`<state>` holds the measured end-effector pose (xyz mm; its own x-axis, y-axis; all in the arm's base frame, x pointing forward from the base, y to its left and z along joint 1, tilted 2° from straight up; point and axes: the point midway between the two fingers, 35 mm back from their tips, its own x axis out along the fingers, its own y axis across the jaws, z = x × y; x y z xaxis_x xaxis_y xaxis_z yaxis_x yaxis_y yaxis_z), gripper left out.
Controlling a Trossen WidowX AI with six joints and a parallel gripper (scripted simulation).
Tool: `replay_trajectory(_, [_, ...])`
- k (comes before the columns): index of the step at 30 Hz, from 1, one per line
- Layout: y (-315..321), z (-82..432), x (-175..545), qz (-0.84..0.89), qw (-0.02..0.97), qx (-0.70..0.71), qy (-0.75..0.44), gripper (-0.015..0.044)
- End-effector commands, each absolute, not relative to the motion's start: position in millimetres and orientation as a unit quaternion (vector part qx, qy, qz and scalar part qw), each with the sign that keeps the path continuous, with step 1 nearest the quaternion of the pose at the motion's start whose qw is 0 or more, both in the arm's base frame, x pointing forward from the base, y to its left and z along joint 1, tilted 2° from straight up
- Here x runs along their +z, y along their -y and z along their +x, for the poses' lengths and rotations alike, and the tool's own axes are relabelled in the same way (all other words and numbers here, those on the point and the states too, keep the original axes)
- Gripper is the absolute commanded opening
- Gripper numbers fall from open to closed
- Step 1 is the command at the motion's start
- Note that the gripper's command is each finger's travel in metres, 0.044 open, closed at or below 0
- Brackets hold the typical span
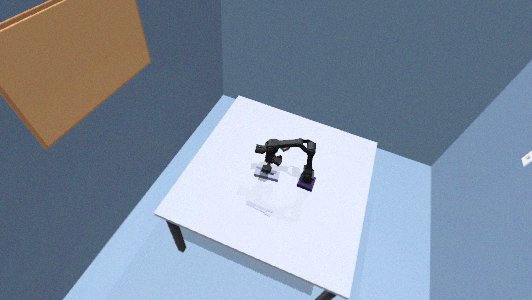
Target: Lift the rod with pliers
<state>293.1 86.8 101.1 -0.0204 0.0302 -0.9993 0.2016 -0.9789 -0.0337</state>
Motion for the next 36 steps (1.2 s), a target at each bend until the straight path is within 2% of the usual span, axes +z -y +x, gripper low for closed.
replay_trajectory(1, [-87.0, 294.4, 105.2, 0.699, 0.061, -0.707, -0.083, 0.0319])
replay_trajectory(36, [-87.7, 294.5, 130.0, 0.699, 0.061, -0.707, -0.083, 0.0319])
